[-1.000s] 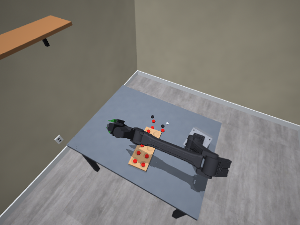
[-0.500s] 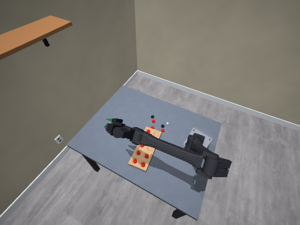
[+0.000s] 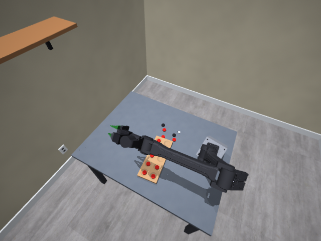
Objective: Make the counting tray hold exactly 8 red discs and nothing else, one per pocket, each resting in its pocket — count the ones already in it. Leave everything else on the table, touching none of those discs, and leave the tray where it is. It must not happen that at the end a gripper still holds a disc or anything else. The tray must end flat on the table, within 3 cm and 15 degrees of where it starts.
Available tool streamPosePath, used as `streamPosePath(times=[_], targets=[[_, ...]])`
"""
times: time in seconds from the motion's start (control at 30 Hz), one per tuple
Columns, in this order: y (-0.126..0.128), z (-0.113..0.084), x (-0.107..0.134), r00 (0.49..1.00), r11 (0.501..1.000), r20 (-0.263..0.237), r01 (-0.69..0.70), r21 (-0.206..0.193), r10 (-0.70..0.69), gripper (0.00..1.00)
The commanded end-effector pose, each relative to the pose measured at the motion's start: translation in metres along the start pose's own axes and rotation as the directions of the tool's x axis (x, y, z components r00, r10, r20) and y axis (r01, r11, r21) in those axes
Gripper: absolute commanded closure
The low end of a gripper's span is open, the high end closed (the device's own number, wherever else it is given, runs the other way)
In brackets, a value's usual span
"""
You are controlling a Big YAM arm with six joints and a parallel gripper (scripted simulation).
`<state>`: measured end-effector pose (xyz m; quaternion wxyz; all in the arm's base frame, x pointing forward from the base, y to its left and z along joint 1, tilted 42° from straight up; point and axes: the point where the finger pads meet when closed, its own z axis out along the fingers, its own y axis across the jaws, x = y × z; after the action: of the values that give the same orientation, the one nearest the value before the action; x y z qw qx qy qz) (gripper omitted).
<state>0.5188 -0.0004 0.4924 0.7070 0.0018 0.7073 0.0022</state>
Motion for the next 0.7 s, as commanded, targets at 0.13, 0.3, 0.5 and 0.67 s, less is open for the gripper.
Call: streamPosePath(times=[0.13, 0.3, 0.5, 0.67], targets=[[-0.019, 0.022, 0.031, 0.995, 0.999, -0.092, -0.03, 0.009, 0.031, 0.54], [-0.01, 0.039, 0.071, 0.98, 0.998, -0.195, -0.059, -0.03, 0.052, 0.54], [-0.038, 0.051, 0.111, 0.952, 0.995, -0.291, -0.095, 0.001, 0.091, 0.54], [-0.057, 0.067, 0.188, 0.868, 0.983, -0.467, -0.181, 0.018, 0.168, 0.54]])
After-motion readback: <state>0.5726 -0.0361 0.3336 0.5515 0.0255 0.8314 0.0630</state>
